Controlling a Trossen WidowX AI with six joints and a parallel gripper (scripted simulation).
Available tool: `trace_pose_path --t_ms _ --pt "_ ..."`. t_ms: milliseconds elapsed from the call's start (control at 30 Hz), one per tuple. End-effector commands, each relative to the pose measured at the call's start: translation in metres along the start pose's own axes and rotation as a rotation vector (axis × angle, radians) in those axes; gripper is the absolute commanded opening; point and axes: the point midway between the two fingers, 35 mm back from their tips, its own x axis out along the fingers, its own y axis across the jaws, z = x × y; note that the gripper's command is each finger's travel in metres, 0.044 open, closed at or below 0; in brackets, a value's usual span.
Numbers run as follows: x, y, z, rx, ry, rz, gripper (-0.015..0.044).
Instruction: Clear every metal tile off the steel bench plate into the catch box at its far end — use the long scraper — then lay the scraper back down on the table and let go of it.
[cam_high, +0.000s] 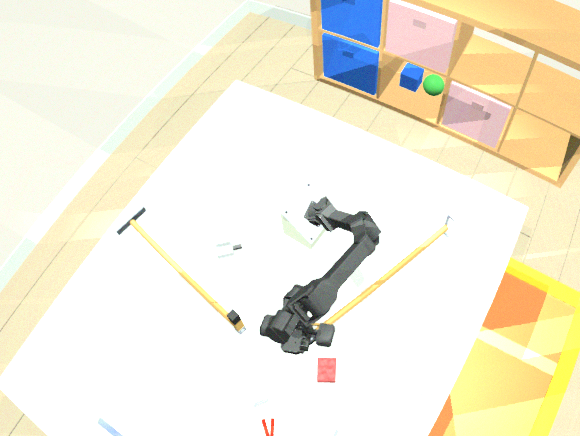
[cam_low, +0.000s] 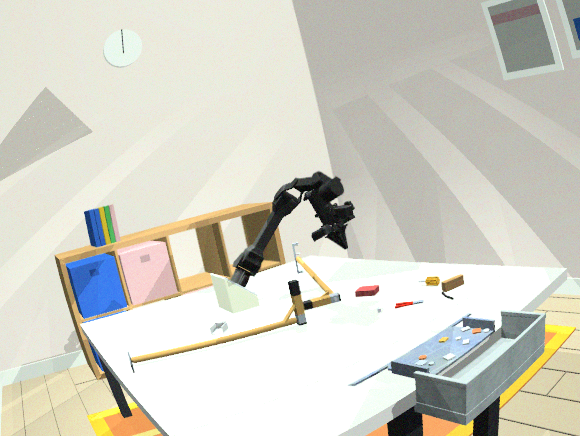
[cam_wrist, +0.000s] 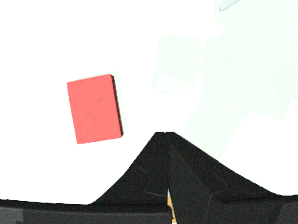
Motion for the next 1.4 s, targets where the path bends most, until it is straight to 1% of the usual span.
trace_pose_path --t_ms 0,833,1367 --pt "-0.003 -0.012 -0.009 -0.001 0.024 -0.023 0.0000" --pt "-0.025 -0.052 -0.052 -0.029 0.145 -0.081 0.0000" --pt "-0.001 -0.056 -0.058 -0.030 0.146 -0.083 0.0000"
